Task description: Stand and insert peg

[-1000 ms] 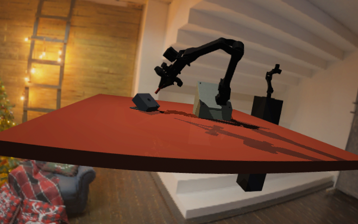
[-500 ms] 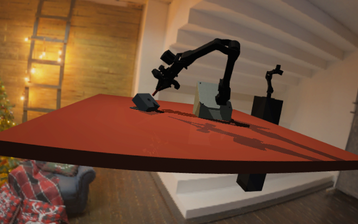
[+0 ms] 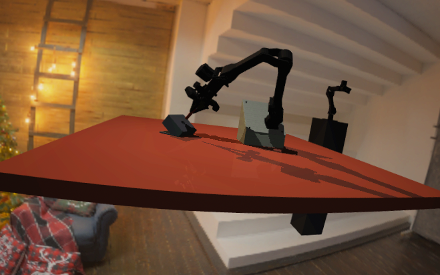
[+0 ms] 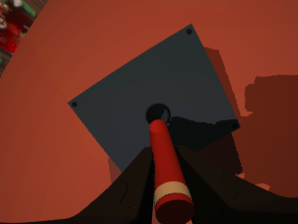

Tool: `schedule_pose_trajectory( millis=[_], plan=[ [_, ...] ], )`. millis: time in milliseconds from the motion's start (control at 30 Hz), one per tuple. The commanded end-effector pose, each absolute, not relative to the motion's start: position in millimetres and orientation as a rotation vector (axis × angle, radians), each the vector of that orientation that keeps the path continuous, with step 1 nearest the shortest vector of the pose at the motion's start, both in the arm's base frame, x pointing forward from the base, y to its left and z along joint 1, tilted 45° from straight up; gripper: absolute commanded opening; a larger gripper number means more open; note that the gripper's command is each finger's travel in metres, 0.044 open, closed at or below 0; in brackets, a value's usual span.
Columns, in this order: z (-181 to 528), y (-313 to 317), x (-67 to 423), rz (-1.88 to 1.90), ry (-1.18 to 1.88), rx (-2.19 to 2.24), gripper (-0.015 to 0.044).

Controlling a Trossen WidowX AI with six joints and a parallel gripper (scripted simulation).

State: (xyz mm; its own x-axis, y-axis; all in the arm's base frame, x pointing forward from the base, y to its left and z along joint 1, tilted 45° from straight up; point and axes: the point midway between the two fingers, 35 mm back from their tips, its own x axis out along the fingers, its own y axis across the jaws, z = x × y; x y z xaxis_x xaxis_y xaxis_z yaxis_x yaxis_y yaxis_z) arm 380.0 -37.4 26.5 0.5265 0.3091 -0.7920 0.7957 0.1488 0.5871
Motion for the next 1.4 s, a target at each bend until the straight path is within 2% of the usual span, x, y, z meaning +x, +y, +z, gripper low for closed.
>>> schedule_pose_trajectory(
  millis=[0,1367],
  plan=[
    [21,-36,383,-0.465,1.022,1.434,0.0000],
    [8,-32,391,-0.457,1.026,1.432,0.0000]
  ],
)
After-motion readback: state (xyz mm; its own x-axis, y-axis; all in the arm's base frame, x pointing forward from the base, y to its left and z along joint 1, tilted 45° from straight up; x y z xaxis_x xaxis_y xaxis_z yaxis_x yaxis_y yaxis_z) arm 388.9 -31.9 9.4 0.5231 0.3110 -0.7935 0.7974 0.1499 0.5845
